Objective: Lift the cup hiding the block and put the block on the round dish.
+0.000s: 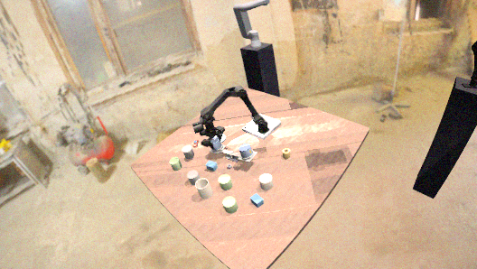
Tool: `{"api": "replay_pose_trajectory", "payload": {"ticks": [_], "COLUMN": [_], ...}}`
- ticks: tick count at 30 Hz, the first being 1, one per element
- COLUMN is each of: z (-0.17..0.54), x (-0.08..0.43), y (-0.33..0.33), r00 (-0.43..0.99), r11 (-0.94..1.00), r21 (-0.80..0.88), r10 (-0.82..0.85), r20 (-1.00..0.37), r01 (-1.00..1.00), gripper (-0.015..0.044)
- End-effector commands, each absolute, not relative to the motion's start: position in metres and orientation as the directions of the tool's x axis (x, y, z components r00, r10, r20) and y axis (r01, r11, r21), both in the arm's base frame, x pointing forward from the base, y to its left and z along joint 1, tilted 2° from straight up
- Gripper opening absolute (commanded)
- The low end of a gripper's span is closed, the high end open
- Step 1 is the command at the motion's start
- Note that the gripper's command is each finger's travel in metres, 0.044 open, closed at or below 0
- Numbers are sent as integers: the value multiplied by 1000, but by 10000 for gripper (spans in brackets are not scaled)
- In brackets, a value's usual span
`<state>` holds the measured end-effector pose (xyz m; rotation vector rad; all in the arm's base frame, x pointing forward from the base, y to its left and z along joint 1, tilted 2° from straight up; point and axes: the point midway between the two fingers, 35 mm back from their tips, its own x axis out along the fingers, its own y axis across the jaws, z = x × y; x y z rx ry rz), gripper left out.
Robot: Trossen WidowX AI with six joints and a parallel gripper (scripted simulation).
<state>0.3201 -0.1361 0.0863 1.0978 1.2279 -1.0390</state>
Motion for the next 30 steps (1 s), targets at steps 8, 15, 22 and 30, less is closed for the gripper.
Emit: {"api": "replay_pose_trajectory", "payload": {"ticks": [8, 15, 22, 30], "z": [103, 112, 121, 132], "x": [323, 324, 324, 324], "y": [-138, -139, -139, -139], "r00": [73, 73, 73, 73], "r11": [171, 171, 171, 171], "r21": [69, 69, 69, 69], "r10": [-16, -16, -16, -16], "r20": [-997, -997, -997, -997], "r01": [983, 983, 983, 983], "gripper": [0, 0, 0, 0]}}
